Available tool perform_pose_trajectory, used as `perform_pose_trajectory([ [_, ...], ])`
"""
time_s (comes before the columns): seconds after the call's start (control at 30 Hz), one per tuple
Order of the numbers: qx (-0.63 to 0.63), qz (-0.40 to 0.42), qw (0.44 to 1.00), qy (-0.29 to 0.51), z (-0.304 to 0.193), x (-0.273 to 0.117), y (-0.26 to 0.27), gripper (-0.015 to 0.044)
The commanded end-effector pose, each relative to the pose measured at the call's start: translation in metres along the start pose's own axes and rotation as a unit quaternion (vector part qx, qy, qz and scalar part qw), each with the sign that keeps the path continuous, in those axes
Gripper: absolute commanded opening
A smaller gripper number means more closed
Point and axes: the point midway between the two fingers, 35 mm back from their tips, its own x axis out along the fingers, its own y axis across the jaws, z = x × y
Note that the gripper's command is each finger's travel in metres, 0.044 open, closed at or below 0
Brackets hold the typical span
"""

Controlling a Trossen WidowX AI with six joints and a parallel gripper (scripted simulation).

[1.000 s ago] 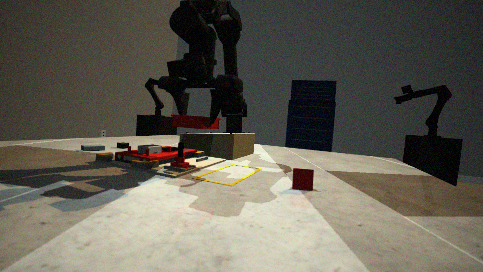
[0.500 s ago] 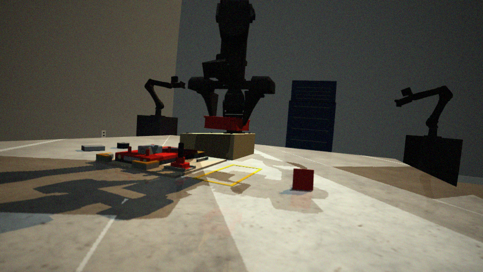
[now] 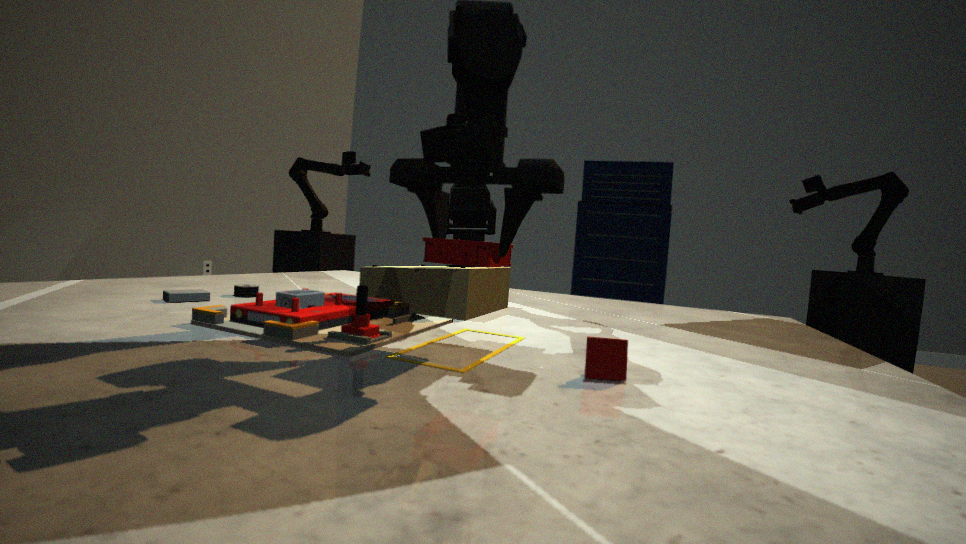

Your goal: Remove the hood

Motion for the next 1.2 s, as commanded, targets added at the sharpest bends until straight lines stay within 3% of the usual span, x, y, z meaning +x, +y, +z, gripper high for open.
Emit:
perform_pose_trajectory([
  [0.0, 0.003, 0.002, 1.0, 0.002, -0.001, 0.004, 0.001, 0.0],
  [1.17, 0.003, 0.002, 1.0, 0.002, 0.001, 0.032, 0.001, 0.0],
])
